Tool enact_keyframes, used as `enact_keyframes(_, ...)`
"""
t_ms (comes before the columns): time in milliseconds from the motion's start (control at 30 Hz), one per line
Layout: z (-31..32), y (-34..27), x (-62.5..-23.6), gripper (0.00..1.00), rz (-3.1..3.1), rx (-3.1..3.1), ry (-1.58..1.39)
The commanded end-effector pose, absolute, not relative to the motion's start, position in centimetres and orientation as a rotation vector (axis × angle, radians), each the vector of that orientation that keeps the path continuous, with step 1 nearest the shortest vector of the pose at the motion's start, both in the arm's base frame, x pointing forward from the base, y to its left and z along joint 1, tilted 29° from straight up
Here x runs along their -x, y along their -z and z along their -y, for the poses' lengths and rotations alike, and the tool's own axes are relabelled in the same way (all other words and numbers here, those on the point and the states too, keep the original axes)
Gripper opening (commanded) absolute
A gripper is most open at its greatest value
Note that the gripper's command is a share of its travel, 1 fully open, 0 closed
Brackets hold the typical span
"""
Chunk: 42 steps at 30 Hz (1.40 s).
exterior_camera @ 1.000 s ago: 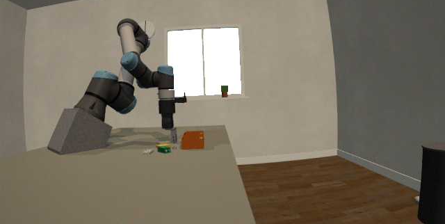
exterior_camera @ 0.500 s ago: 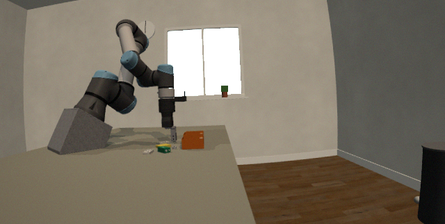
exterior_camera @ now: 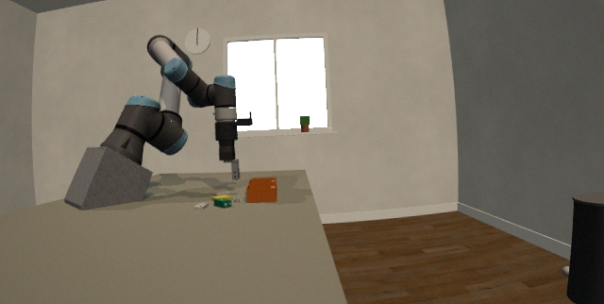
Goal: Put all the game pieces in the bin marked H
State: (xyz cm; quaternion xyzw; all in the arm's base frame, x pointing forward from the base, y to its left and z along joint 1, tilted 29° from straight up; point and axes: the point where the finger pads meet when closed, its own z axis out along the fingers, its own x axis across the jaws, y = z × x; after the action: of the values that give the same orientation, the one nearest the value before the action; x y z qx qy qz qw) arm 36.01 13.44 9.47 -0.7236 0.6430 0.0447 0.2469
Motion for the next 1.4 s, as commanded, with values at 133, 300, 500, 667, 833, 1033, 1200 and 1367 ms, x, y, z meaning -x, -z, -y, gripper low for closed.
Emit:
enact_keyframes(133,-12.8,-10.7,-35.6,0.34,-1.75,1.974,-0.126)
enact_keyframes(300,-12.8,-10.7,-35.6,0.34,-1.75,1.974,-0.126)
enact_keyframes(500,-12.8,-10.7,-35.6,0.34,-1.75,1.974,-0.126)
enact_keyframes(667,-12.5,-11.3,-35.4,0.34,-1.75,1.974,-0.126)
enact_keyframes(833,-12.1,-11.2,-35.8,0.34,-1.75,1.974,-0.126)
enact_keyframes(1033,-9.4,-10.6,-38.2,0.34,-1.75,1.974,-0.126)
enact_keyframes(1200,-7.2,-10.1,-40.1,0.34,-1.75,1.974,-0.126)
enact_keyframes(1367,-6.4,-9.9,-40.9,0.34,-1.75,1.974,-0.126)
